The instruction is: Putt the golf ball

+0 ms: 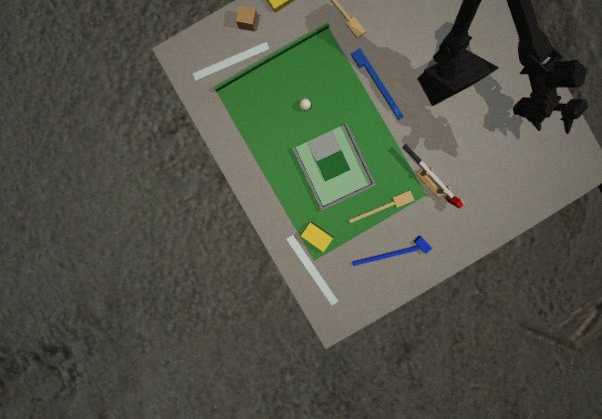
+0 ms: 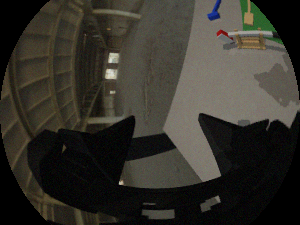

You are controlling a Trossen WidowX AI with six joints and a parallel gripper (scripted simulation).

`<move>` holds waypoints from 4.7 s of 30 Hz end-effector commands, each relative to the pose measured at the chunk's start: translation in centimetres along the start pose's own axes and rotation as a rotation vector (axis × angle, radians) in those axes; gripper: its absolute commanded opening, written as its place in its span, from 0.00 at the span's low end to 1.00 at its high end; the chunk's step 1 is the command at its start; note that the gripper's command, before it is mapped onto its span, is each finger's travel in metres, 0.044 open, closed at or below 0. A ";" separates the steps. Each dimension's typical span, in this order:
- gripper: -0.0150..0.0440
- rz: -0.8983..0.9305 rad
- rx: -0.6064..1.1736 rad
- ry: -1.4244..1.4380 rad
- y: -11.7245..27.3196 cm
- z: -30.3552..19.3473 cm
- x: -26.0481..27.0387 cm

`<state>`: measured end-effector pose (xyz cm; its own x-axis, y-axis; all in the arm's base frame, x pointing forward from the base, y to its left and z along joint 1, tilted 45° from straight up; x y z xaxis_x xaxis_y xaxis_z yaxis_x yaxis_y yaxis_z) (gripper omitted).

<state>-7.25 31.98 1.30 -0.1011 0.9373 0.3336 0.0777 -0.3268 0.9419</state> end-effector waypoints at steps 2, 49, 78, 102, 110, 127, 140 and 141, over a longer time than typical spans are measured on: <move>1.00 -0.020 -0.018 0.031 -0.2 1.0 -0.1; 1.00 -0.583 0.714 1.373 1.5 29.6 -22.0; 1.00 -0.585 0.716 1.372 -0.7 29.2 -26.9; 0.56 -0.587 0.708 1.369 -1.3 29.2 -28.1; 0.30 -0.587 0.708 1.369 -1.3 29.2 -28.1; 0.25 -0.579 0.706 1.372 2.4 30.2 -20.3; 0.25 -0.678 0.593 1.167 7.1 32.2 -20.9; 0.25 -0.691 0.577 1.133 7.8 32.5 -21.2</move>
<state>26.64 14.54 -1.46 -0.9936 0.1126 0.0061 0.0615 0.4954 0.8665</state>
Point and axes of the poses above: the point midway between the two fingers, 35 mm back from their tips, its own y axis back along the fingers, its own x axis across the jaws, z = x × y, the point moved 8 cm from there along y, back along the fingers, and after that the axes turned 6 degrees about -y, right-handed, at the moved point
